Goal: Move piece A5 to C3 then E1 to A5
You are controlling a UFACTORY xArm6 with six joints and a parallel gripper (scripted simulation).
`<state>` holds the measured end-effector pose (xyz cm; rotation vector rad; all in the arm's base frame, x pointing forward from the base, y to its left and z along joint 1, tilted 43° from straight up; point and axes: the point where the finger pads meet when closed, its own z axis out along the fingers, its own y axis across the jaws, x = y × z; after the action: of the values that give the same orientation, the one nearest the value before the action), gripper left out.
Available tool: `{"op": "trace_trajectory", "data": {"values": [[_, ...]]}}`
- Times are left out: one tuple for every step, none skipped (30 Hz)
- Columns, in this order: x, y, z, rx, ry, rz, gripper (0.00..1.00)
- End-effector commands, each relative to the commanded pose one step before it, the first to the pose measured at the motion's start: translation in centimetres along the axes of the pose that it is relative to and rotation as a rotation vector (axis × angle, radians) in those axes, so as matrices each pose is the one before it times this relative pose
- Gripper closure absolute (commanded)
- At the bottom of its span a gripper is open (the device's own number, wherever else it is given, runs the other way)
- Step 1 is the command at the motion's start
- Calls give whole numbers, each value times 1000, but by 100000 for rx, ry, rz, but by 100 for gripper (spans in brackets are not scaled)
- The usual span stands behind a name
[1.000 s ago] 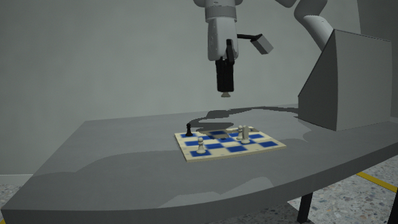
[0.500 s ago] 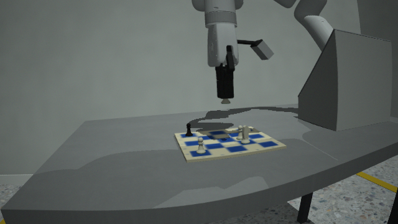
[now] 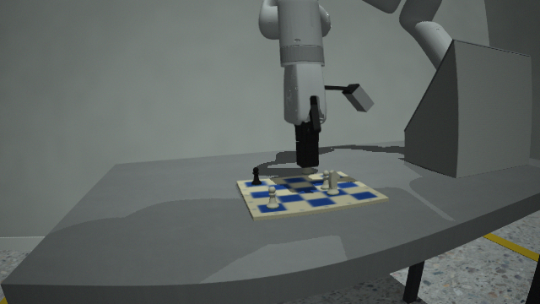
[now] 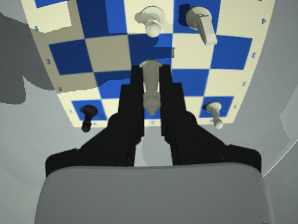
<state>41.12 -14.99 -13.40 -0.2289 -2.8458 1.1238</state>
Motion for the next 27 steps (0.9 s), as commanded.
{"op": "trace_trajectory", "data": {"values": [[-315, 39, 1754, -27, -538, 151, 100], [0, 0, 223, -1, 0, 0, 100], [-1, 0, 180, 0, 0, 0, 100], [0, 0, 0, 0, 0, 0, 100], [0, 0, 0, 0, 0, 0, 100], [-1, 0, 138, 0, 0, 0, 100], [0, 0, 99, 0, 0, 0, 100], [0, 0, 64, 0, 0, 0, 100], [0, 0, 35, 0, 0, 0, 100], [0, 0, 14, 0, 0, 0, 100], [0, 0, 2, 0, 0, 0, 100], [0, 0, 0, 0, 0, 0, 100], [0, 0, 0, 0, 0, 0, 100], [0, 0, 0, 0, 0, 0, 100], [0, 0, 0, 0, 0, 0, 100], [0, 0, 0, 0, 0, 0, 100], [0, 0, 0, 0, 0, 0, 100], [0, 0, 0, 0, 0, 0, 100], [0, 0, 0, 0, 0, 0, 100], [0, 0, 0, 0, 0, 0, 100], [0, 0, 0, 0, 0, 0, 100], [0, 0, 0, 0, 0, 0, 100], [0, 0, 0, 0, 0, 0, 100], [0, 0, 0, 0, 0, 0, 100], [0, 0, 0, 0, 0, 0, 100], [0, 0, 0, 0, 0, 0, 100], [0, 0, 0, 0, 0, 0, 100]]}}
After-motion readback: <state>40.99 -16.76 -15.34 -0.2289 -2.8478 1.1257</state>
